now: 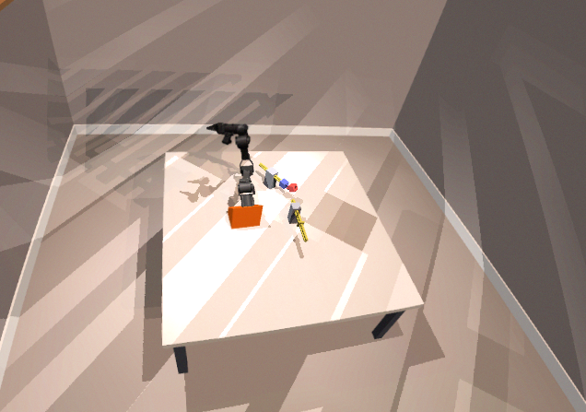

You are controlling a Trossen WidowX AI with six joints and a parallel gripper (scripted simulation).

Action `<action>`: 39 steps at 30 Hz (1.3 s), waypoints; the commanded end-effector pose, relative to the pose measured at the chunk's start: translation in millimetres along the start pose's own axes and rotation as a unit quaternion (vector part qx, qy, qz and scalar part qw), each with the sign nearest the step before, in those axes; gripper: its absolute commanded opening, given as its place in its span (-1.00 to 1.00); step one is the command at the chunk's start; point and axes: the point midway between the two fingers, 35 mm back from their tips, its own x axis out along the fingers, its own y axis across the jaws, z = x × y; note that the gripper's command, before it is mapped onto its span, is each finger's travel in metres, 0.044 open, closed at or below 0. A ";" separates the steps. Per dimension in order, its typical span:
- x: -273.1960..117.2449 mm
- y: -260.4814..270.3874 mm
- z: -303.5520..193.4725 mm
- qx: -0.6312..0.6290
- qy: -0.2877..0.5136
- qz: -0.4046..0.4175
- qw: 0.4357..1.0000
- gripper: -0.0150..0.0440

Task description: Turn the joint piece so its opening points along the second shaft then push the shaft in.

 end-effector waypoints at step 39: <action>-58.6 -175.2 -108.9 -0.439 0.327 -0.109 0.830 1.00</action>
